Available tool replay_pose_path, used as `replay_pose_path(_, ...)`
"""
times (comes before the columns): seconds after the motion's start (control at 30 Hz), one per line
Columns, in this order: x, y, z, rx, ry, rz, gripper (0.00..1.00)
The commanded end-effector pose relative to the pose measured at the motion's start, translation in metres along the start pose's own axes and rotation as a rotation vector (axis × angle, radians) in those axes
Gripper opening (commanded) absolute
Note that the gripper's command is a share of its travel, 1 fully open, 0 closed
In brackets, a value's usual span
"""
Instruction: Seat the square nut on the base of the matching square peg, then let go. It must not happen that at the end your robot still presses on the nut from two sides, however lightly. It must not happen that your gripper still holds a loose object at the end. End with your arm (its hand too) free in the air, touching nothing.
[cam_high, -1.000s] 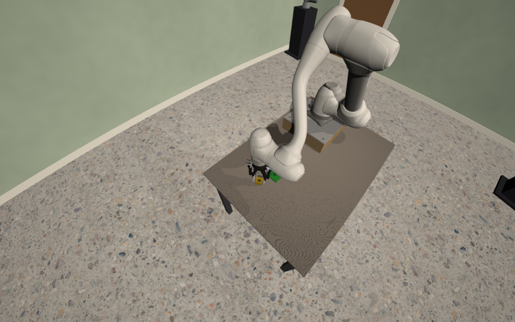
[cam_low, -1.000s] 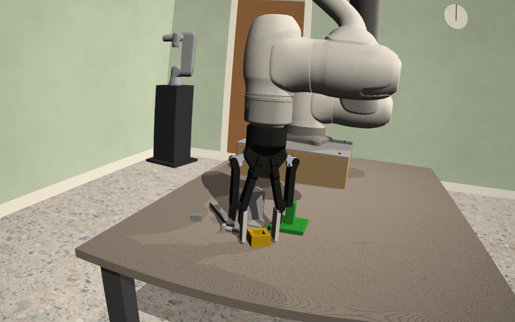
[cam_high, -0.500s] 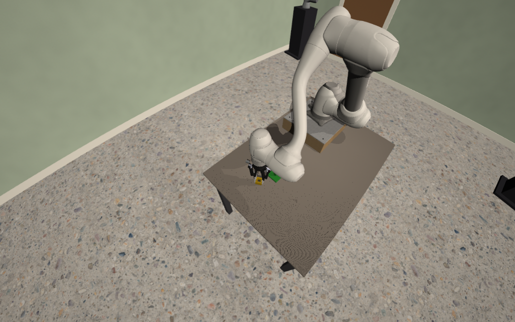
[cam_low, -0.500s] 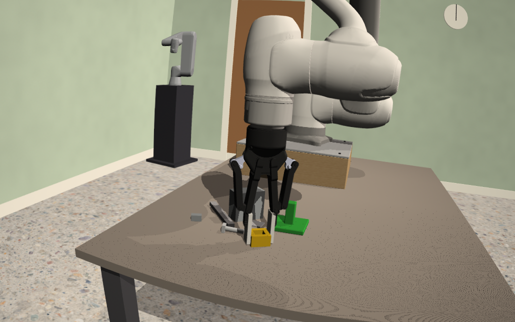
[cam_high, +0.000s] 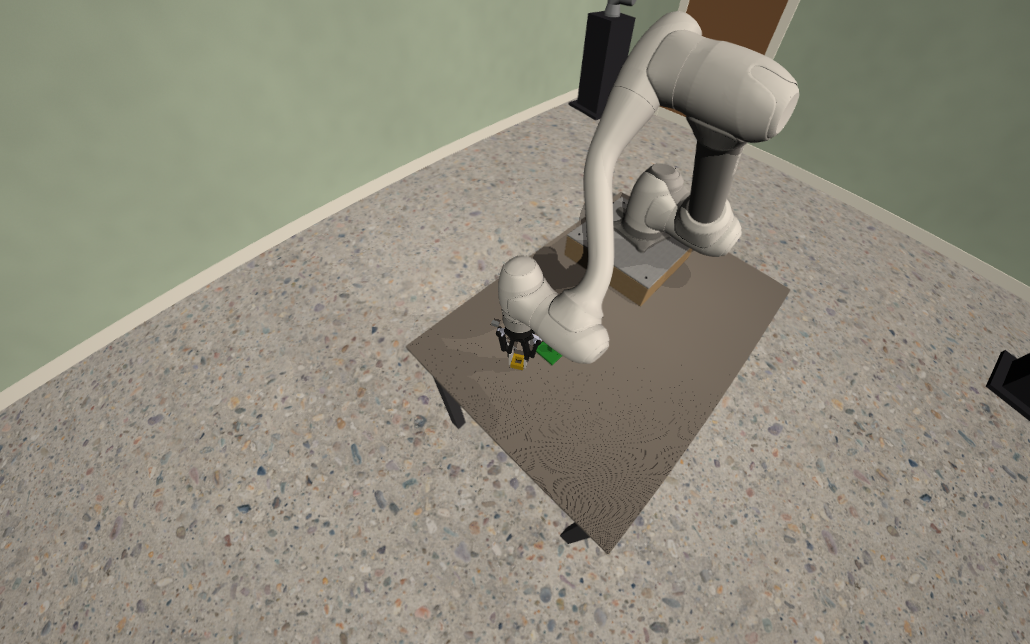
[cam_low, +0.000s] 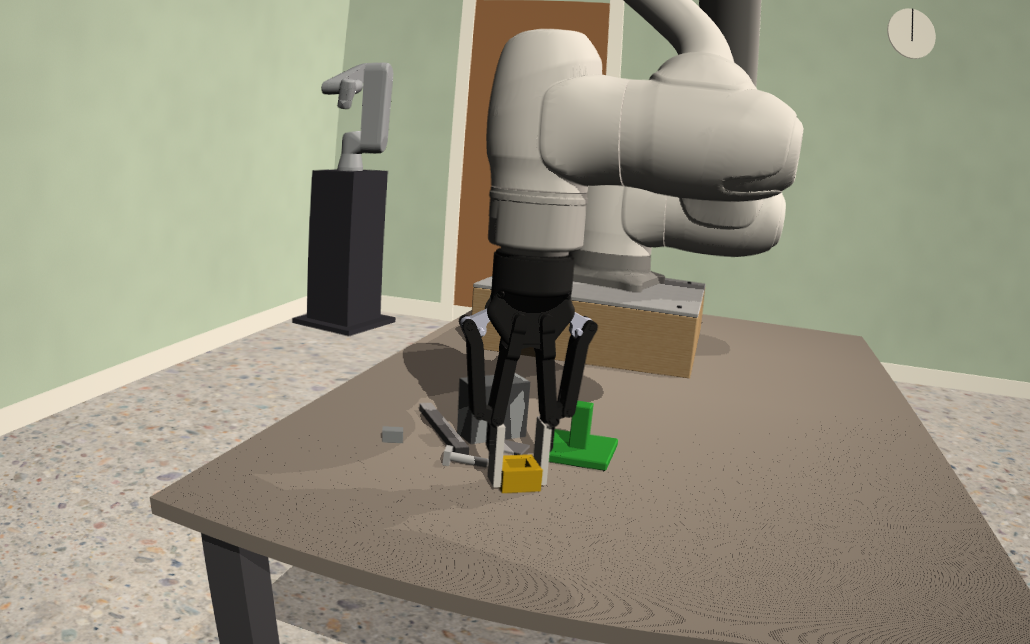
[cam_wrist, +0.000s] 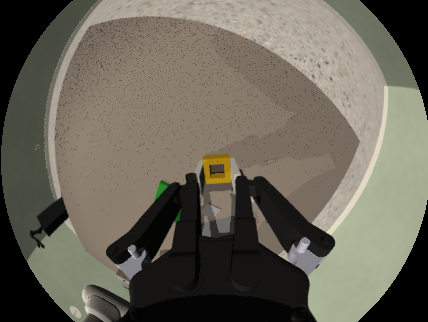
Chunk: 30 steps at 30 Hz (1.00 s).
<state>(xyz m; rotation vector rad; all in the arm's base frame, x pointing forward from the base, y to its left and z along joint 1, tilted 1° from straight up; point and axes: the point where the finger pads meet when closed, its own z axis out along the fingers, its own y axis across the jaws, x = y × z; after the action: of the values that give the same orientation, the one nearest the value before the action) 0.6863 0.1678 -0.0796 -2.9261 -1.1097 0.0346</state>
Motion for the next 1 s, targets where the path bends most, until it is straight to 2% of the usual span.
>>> replay_pose_path(0.0, 0.0, 0.0, -0.007, 0.0, 0.0, 0.0, 0.0)
replay_pose_path(0.07, 0.0, 0.0, -0.017, 0.0, 0.0, 0.0, 0.0)
replay_pose_path(0.13, 0.0, 0.0, -0.017, 0.0, 0.0, 0.0, 0.0)
replay_pose_path(0.33, -0.001, -0.001, -0.046, 0.0, 0.0, 0.0, 0.0)
replay_pose_path(0.53, -0.001, -0.001, -0.049, 0.0, 0.0, 0.0, 0.0)
replay_pose_path(0.63, -0.002, -0.001, -0.064, 0.0, 0.0, 0.0, 0.0)
replay_pose_path(0.97, -0.006, -0.006, -0.069, 0.0, 0.0, 0.031, 0.0)
